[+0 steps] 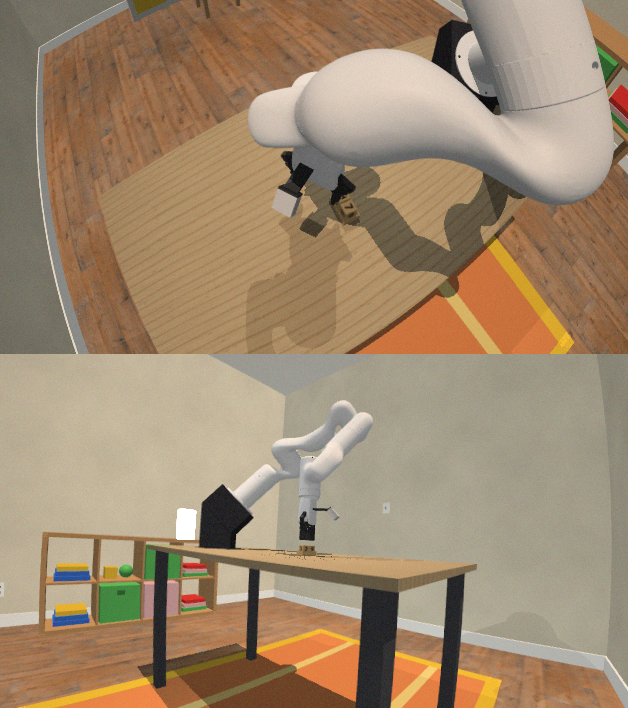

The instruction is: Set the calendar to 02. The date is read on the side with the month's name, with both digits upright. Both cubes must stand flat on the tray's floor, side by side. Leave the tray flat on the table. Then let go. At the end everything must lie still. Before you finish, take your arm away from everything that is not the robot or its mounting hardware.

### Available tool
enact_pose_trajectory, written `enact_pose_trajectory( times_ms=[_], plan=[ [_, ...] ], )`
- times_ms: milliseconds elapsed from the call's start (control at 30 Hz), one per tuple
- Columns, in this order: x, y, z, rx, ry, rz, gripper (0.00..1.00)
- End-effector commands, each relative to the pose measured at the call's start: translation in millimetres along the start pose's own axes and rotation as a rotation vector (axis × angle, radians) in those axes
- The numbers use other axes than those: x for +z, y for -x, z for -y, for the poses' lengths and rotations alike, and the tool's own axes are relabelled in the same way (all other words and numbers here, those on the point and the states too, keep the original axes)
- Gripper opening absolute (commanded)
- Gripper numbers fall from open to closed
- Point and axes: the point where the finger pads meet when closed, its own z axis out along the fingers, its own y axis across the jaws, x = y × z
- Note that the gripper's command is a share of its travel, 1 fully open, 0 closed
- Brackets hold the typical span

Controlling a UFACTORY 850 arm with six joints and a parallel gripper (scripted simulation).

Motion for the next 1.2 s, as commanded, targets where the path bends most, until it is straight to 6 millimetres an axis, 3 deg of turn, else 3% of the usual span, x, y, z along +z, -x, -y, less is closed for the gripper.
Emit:
enact_pose_trajectory(
  times_ms=[0,133,367,533,633,933,1033,1167],
  plan=[
    [0,2,1,0.151,0.0,0.001,1.0],
    [0,16,5,0.193,0.0,0.001,1.0],
    [0,17,6,0.247,0.0,0.001,1.0],
    [0,20,7,0.449,0.0,0.001,1.0],
    [0,33,12,0.455,0.0,0.001,1.0],
    [0,36,13,0.588,0.0,0.001,1.0],
    [0,38,13,0.711,0.0,0.001,1.0],
    [-1,51,18,0.717,0.0,0.001,1.0]
  ],
)
